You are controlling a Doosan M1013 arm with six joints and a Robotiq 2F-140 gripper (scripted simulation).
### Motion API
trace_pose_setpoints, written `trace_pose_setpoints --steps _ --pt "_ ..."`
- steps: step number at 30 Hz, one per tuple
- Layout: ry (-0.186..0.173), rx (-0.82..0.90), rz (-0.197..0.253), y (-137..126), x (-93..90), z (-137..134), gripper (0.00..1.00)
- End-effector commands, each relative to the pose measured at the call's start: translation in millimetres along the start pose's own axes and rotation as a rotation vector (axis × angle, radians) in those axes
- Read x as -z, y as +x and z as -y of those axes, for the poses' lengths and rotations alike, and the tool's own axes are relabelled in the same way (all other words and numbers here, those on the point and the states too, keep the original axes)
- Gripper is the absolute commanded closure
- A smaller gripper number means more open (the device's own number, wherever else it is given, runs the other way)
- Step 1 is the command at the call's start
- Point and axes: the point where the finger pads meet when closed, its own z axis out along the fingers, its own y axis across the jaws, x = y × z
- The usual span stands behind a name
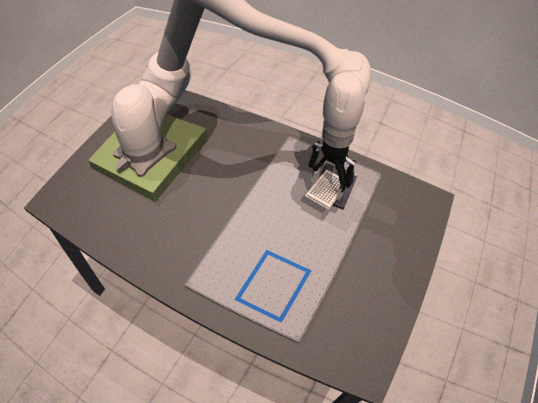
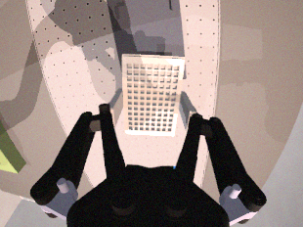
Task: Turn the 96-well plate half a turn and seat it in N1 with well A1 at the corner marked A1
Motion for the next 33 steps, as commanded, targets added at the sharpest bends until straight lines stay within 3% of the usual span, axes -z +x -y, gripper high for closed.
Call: trace_pose_setpoints --steps 1,33 --pt "0.0 0.0 0.0 -12 -0.2 -1 1.0" --pt "0.0 0.0 0.0 -105 -2.9 -11 1.0"
